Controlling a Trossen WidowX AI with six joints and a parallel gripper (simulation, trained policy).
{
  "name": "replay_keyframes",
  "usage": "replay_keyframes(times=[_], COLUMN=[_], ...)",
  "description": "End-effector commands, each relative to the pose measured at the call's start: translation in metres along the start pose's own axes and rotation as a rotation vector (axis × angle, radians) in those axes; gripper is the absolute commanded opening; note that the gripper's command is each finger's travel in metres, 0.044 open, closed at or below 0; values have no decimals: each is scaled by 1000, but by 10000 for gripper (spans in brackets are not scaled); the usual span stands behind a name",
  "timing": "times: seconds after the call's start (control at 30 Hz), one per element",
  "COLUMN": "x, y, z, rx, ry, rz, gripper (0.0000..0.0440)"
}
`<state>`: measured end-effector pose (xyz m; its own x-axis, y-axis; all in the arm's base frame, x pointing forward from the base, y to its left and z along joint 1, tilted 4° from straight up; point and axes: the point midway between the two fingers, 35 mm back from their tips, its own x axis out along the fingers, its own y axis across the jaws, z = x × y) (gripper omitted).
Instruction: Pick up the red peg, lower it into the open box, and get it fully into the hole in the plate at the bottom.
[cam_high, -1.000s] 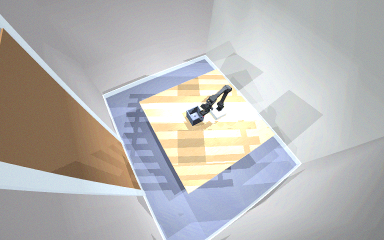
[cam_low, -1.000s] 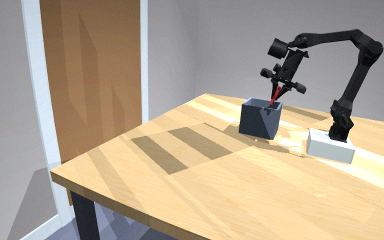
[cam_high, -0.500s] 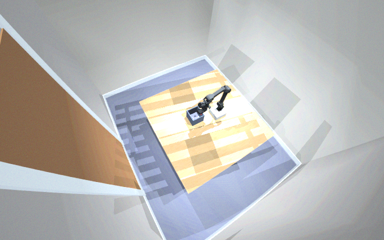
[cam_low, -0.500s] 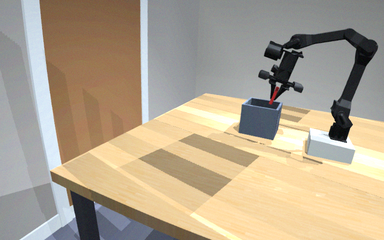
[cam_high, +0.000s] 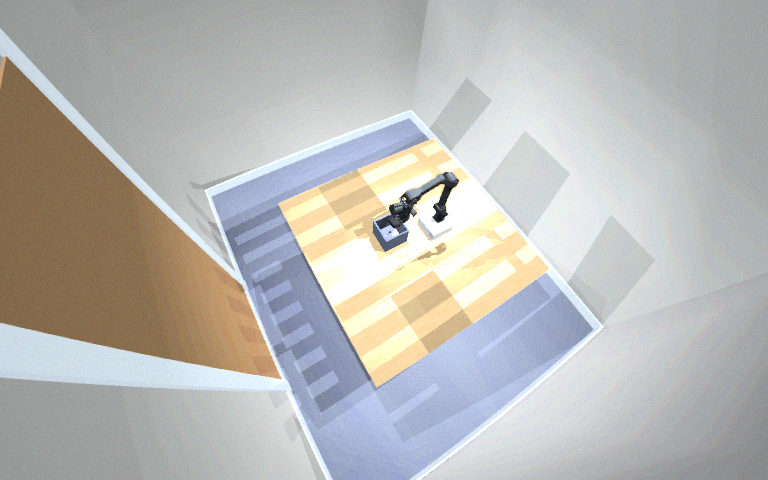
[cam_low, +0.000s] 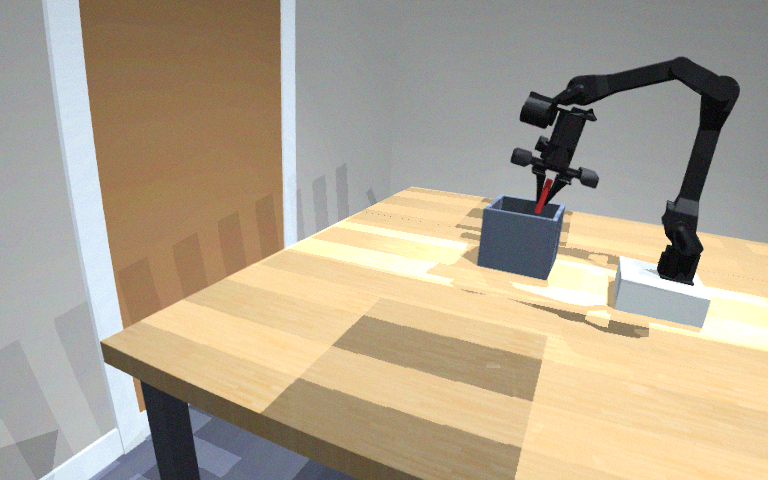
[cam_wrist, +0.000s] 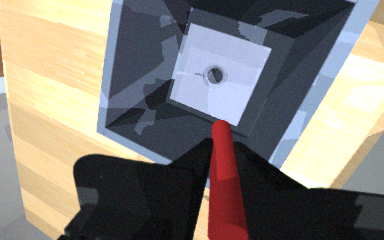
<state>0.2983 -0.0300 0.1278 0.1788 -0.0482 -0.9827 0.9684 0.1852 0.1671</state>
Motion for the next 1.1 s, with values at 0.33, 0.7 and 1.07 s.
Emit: replay_keyframes(times=[0.33,0.7,1.07], x=[36,59,83], y=[3,8,10], z=[14,24,28], rx=[-2,-23,-65], ry=[27,40,46], rz=[-31,-34,-54], gripper=[0,0,3])
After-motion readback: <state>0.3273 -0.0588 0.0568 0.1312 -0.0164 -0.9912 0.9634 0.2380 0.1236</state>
